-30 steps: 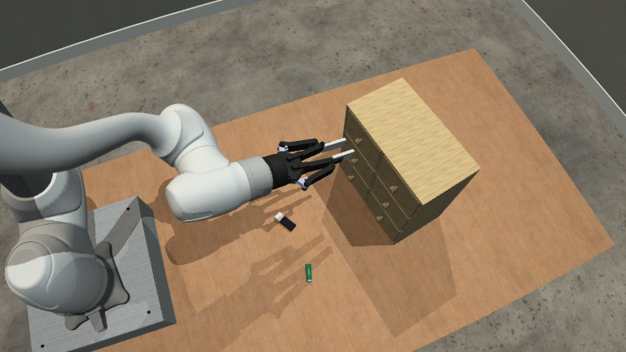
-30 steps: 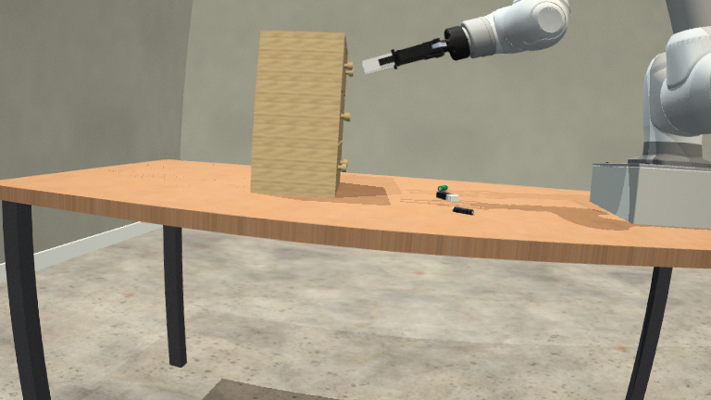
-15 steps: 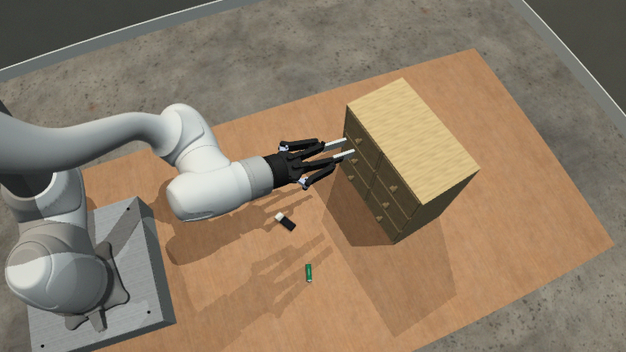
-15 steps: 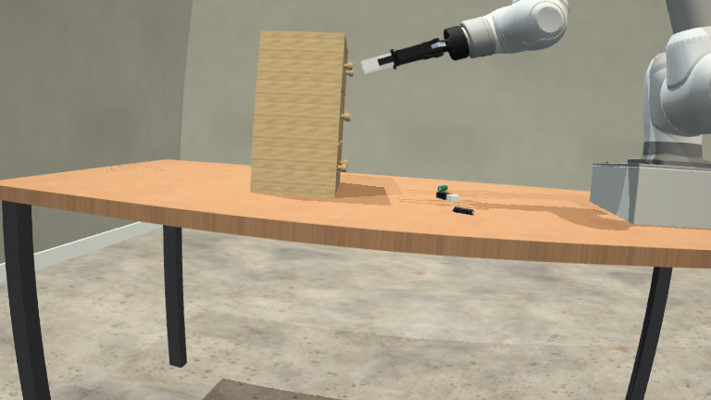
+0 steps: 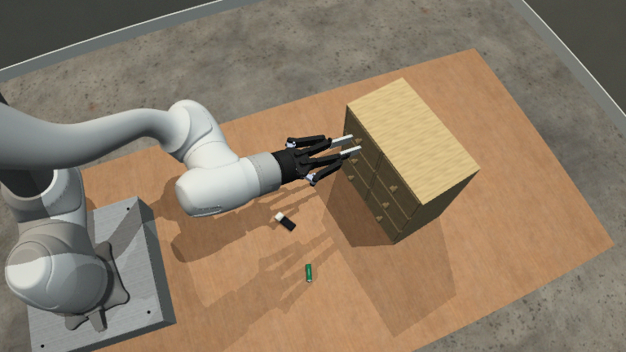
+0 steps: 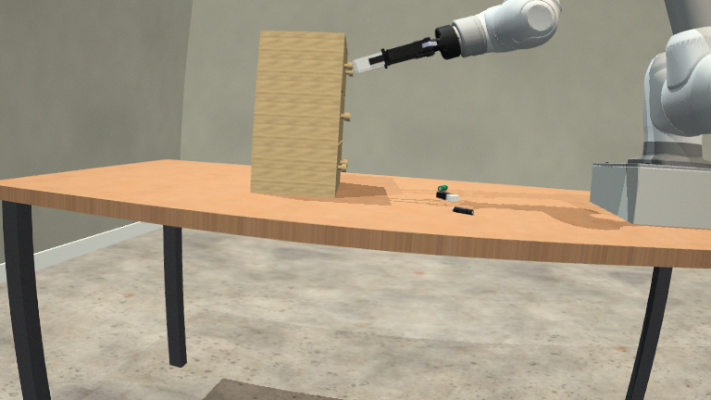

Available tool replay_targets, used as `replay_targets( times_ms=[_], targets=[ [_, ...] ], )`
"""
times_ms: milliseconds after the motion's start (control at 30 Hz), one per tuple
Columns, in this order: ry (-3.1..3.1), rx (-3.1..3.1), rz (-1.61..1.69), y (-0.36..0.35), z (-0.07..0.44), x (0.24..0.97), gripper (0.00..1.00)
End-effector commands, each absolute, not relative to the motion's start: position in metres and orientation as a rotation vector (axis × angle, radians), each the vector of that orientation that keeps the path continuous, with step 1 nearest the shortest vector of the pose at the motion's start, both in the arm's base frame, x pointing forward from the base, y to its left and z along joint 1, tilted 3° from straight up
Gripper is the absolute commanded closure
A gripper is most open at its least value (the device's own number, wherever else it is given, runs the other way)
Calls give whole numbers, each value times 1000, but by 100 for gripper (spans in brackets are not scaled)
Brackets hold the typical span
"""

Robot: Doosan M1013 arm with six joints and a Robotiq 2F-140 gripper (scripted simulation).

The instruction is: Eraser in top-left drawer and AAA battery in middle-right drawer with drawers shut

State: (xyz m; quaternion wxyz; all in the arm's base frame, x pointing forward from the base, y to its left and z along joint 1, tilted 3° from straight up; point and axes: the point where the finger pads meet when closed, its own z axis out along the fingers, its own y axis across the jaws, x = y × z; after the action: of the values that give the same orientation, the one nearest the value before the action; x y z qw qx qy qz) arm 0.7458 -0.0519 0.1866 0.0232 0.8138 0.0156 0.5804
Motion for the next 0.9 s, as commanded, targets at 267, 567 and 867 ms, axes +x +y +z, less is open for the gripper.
replay_targets(
  times_ms=[267,567,867],
  targets=[
    [48,2520,1797,-52,187,759,80],
    [48,2520,1797,-52,187,760,80],
    [48,2520,1797,-52,187,760,80]
  ],
)
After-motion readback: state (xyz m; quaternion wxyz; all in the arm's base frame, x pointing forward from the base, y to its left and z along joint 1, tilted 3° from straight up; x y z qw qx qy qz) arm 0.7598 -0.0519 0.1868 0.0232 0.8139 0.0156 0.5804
